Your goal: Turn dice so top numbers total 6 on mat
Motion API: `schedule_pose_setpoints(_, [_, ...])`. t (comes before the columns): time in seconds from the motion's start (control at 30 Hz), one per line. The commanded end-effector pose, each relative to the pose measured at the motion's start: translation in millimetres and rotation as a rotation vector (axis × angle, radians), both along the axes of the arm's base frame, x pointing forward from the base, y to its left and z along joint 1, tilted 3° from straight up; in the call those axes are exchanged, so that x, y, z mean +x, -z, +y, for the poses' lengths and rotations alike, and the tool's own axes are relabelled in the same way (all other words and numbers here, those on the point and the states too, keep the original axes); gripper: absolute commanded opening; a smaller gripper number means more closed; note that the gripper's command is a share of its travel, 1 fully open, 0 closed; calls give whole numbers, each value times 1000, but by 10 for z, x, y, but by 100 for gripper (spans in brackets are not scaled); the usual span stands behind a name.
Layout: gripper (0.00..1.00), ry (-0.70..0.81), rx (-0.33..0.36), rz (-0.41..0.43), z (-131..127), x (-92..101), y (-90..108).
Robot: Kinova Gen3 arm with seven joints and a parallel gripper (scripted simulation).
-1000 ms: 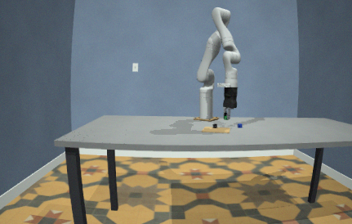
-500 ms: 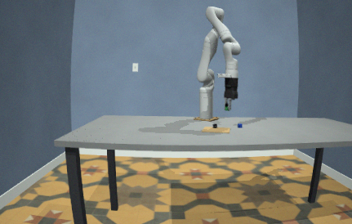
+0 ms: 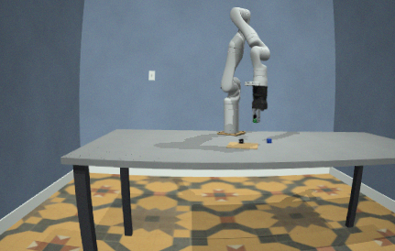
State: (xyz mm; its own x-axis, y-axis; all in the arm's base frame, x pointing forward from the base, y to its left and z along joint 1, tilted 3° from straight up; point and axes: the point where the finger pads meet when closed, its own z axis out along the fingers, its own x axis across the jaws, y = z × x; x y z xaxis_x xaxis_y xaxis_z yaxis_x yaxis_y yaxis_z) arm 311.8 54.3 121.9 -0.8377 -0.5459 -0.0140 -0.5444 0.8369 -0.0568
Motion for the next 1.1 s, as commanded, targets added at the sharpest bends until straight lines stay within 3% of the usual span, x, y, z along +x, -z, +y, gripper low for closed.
schedule_pose_setpoints(0.0, [40, 5, 0, -2, 6, 15, -4])
schedule_pose_setpoints(0.2, [40, 104, 1, -4, 53, 129, -11])
schedule_pose_setpoints(0.53, [40, 530, 14, -22, 362, 648, 3])
schedule_pose_setpoints(0.6, [40, 530, 14, -22, 362, 648, 3])
schedule_pose_setpoints(0.8, [40, 743, 29, -32, 597, 927, 51])
schedule_pose_setpoints(1.07, [40, 832, 37, -35, 714, 1045, 83])
